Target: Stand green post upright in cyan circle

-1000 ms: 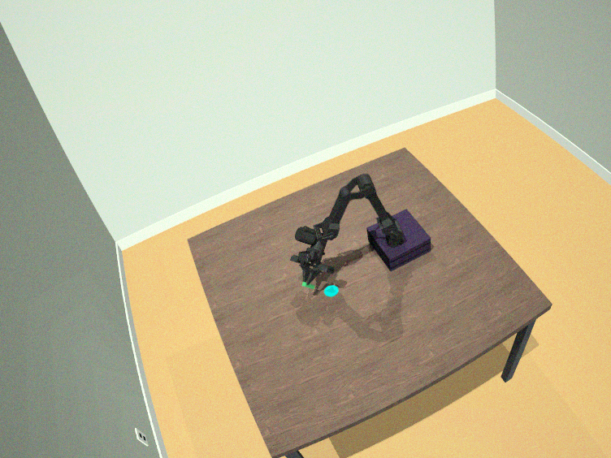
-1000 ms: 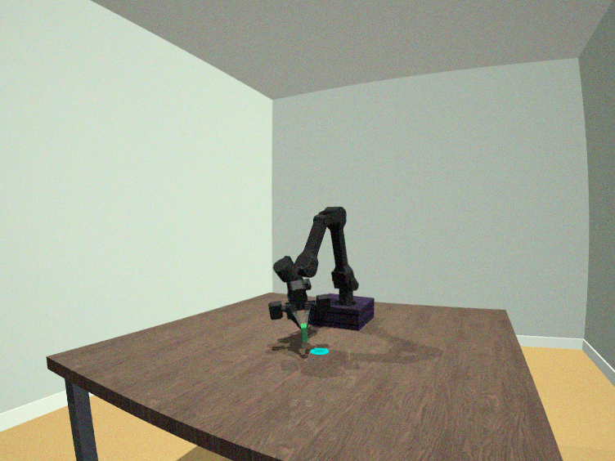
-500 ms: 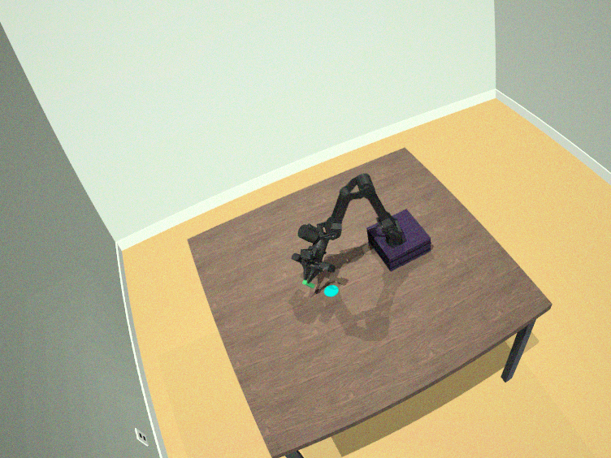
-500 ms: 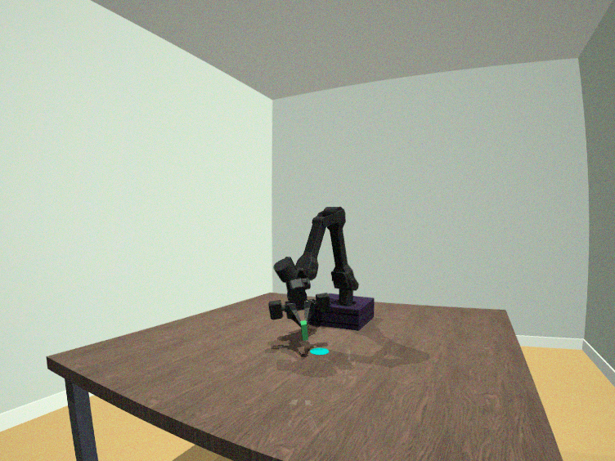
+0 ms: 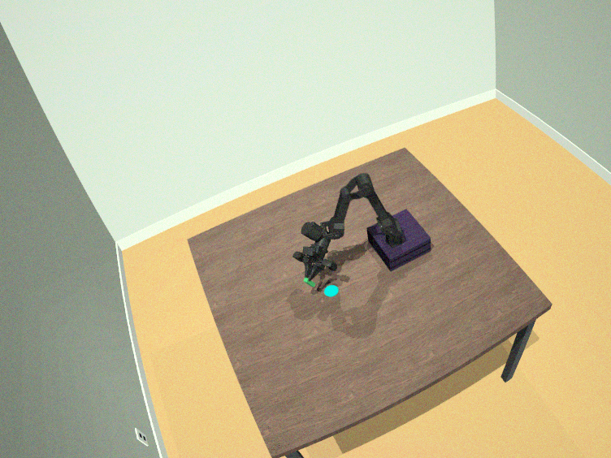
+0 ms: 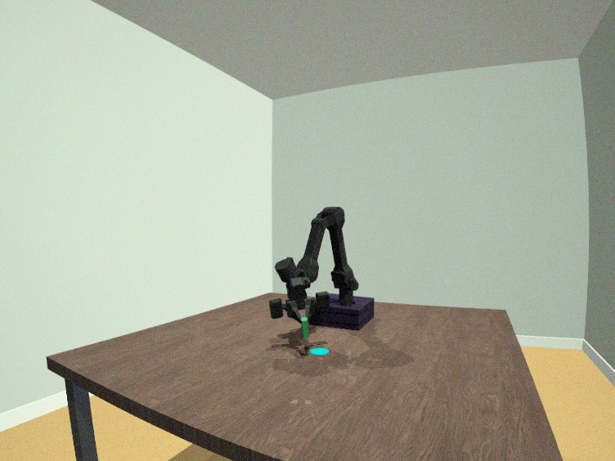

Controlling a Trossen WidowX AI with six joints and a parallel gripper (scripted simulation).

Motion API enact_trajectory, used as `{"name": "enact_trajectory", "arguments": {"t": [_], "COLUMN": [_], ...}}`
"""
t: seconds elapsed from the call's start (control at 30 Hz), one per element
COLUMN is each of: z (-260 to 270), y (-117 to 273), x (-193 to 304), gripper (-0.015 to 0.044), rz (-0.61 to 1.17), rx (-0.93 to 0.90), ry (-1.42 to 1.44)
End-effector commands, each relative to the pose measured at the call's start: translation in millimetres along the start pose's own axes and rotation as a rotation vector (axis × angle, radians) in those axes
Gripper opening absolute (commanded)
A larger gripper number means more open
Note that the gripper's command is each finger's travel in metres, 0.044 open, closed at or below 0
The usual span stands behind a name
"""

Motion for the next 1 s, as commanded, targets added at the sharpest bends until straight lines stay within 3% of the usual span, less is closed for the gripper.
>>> {"name": "enact_trajectory", "arguments": {"t": [0.0, 0.97], "z": [1.2, 12.5], "y": [2.4, 25.2], "x": [1.3, 6.8], "gripper": [0.0023, 0.0023], "rz": [-0.018, -0.155], "rx": [-0.007, -0.047], "ry": [-0.002, 0.044]}}
Point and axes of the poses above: the point midway between the two fingers, 35 mm back from their tips, its own y axis back along the fingers, its own z axis across the jaws, x = y × z, the point moved 5 cm from there along y, back along the fingers, and after that the axes turned 3 degrees about y, right-handed, at the moved point
